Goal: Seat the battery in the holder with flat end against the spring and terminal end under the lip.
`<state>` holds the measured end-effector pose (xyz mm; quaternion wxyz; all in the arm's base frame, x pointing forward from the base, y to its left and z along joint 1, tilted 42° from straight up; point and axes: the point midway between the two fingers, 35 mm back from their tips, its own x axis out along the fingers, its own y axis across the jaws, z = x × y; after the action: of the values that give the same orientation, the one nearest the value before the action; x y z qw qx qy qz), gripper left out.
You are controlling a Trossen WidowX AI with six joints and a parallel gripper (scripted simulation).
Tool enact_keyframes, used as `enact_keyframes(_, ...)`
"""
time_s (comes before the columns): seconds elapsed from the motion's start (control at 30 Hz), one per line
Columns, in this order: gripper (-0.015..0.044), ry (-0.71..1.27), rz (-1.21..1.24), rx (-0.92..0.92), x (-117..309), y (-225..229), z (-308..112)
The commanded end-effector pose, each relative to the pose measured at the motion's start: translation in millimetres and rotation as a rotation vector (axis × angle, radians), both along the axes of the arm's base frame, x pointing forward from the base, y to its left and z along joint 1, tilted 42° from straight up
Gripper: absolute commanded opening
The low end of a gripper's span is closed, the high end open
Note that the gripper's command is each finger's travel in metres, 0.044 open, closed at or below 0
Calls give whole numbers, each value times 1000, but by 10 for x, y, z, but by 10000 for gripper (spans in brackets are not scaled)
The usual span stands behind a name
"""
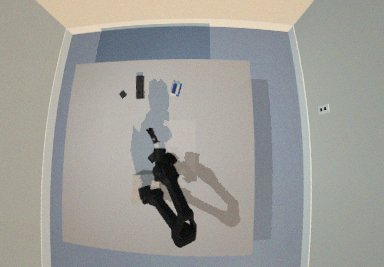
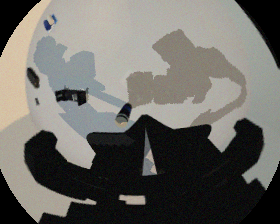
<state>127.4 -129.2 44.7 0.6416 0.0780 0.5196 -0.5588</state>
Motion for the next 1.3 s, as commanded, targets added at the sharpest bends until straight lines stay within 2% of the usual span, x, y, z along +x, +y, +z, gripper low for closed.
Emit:
enact_keyframes(0.0, 0, 12, 2, -10, -74, -105, -109)
enact_keyframes(1.27, 0, 9, 2, -7, 361, 79, -360)
